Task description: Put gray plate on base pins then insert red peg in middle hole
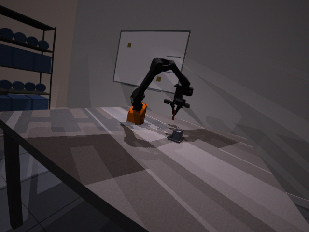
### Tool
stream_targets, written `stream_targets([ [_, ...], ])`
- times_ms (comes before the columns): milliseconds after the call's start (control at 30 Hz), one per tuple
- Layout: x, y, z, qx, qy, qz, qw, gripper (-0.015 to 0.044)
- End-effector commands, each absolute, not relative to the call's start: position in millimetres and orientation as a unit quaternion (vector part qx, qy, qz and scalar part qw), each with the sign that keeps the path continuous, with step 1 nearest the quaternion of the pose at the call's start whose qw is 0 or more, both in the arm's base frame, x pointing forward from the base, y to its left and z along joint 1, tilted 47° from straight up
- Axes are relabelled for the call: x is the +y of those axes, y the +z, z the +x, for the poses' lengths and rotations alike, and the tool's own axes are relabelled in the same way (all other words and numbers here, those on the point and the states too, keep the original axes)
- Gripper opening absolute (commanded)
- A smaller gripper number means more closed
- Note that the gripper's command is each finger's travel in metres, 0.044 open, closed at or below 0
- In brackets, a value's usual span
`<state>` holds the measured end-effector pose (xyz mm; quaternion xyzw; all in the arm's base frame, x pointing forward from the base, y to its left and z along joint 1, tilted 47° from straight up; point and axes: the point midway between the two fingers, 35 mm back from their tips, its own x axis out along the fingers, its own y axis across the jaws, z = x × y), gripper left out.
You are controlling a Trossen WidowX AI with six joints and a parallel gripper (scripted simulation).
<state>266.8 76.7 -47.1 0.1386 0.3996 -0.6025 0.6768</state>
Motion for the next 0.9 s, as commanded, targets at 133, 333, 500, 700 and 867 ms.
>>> stream_targets([
  [133, 66.8, -34.7, 281.1, 0.400, -0.600, 0.142, 0.678, 0.0000],
  [333, 58.7, -27.3, 288.5, 0.399, -0.601, 0.145, 0.677, 0.0000],
  [500, 51.6, -19.6, 295.8, 0.399, -0.601, 0.146, 0.677, 0.0000],
  [700, 41.9, -8.5, 305.2, 0.399, -0.600, 0.146, 0.678, 0.0000],
  [867, 33.1, 1.0, 312.5, 0.399, -0.599, 0.146, 0.679, 0.0000],
])
